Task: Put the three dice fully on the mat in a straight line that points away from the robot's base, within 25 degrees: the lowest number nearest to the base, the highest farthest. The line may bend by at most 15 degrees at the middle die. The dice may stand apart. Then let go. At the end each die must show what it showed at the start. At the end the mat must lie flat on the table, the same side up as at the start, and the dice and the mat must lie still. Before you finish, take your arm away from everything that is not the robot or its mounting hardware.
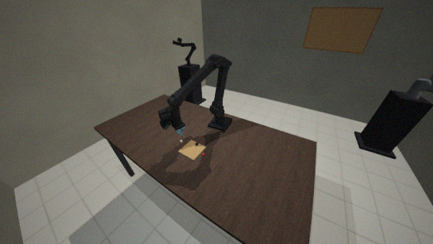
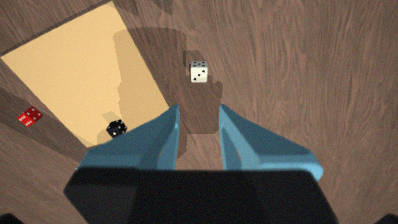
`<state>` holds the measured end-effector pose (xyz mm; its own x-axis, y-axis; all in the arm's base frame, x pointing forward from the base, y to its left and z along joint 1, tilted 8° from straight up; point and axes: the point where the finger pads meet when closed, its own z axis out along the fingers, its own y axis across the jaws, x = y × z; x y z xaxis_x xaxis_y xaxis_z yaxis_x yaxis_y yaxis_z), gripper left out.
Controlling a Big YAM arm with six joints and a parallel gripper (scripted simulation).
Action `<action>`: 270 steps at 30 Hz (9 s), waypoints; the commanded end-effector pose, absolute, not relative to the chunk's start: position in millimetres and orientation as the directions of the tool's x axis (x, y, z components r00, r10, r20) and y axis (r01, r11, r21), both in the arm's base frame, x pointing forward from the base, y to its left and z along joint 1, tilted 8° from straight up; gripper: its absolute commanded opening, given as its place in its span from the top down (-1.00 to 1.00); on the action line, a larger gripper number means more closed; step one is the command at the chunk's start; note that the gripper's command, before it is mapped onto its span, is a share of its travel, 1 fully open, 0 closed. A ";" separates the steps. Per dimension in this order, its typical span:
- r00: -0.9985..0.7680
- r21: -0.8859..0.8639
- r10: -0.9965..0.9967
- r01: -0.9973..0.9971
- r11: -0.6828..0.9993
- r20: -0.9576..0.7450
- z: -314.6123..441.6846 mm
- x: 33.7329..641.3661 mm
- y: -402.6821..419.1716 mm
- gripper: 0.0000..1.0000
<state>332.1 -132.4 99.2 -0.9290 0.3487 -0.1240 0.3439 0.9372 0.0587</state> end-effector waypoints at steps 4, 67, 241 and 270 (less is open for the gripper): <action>-0.924 0.055 0.342 0.338 0.940 -0.170 113.0 346.6 -137.5 0.40; -0.928 0.057 0.348 0.343 0.938 -0.135 47.7 344.4 -131.7 0.40; -0.922 0.055 0.345 0.341 0.938 -0.176 64.3 364.4 -139.8 0.40; -0.928 0.057 0.348 0.343 0.937 -0.135 33.5 347.4 -131.4 0.40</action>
